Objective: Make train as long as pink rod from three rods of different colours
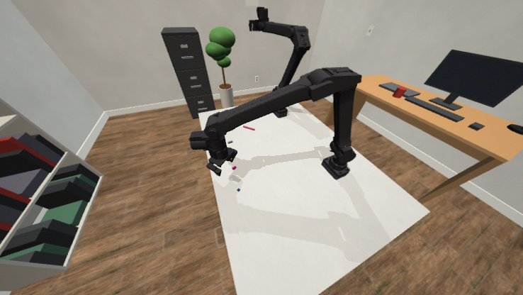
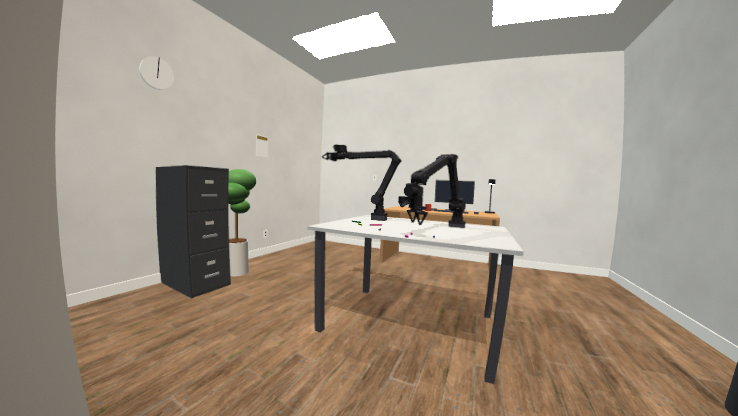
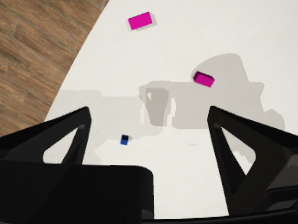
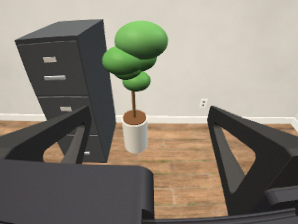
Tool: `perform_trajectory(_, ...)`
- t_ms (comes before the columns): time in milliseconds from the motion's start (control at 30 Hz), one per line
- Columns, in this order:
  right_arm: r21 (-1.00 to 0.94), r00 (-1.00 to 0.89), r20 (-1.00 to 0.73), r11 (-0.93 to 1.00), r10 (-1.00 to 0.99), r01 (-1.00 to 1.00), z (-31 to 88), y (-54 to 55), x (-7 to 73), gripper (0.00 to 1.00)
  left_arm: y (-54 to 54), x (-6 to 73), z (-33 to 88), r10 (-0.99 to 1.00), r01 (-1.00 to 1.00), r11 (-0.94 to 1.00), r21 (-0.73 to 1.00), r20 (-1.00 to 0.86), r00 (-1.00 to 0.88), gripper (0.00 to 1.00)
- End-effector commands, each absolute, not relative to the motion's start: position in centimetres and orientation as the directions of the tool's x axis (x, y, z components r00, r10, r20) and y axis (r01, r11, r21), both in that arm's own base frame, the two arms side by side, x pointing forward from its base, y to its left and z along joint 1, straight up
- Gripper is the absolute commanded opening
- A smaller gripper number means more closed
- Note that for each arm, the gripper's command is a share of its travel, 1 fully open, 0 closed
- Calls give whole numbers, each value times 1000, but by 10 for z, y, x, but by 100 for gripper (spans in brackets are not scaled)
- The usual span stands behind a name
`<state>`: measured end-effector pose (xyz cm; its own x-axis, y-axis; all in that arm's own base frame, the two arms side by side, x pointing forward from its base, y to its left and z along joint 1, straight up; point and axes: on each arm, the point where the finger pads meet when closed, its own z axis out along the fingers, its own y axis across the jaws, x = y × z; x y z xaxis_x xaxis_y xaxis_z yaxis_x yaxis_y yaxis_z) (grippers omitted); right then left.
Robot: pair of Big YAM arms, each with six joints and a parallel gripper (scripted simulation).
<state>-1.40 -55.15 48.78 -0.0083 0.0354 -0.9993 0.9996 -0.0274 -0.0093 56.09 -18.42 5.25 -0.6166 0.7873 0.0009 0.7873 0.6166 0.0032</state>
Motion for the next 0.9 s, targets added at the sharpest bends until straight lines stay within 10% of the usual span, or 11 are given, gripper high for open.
perform_trajectory(0, 0, 0, -1000, -31, 0, 1000, 501, -545, -17, 100, -177, 566, 63, 879, 879, 477, 16, -21, -477, 100)
perform_trajectory(867, 0, 0, -1000, -31, 0, 1000, 501, -545, -17, 100, -171, 568, 66, 1000, 999, -20, 33, -12, 20, 100)
